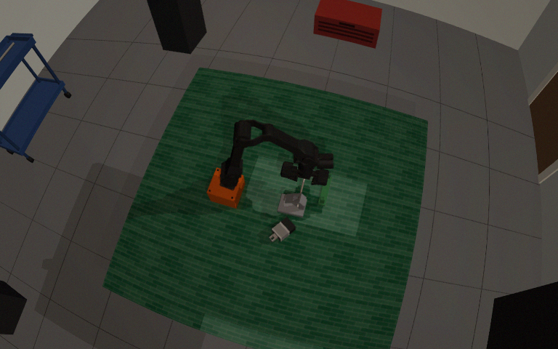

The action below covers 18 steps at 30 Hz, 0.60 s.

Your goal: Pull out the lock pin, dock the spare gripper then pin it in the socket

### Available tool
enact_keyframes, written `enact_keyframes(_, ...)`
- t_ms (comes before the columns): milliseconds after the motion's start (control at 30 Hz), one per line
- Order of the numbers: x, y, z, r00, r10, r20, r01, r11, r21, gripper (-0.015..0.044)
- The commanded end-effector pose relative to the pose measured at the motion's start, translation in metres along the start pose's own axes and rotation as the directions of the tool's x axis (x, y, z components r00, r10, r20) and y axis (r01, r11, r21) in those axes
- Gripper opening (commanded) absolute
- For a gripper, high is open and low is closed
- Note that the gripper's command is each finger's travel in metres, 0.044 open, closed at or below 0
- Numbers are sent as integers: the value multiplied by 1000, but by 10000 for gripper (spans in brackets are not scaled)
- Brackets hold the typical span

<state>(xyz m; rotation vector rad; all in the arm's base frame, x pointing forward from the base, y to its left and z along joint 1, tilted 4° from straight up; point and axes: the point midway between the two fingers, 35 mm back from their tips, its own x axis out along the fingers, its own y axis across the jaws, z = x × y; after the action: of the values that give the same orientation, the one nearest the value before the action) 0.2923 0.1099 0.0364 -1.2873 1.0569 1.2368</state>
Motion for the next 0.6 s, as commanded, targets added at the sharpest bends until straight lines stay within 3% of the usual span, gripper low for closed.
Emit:
enact_keyframes(0, 8, 2, -1, 1000, 9, -4, -9, 1000, -3, 300)
enact_keyframes(433, 20, 4, -1, 1000, 9, -4, -9, 1000, -3, 300)
enact_keyframes(567, 20, 4, -1, 1000, 9, -4, -9, 1000, -3, 195)
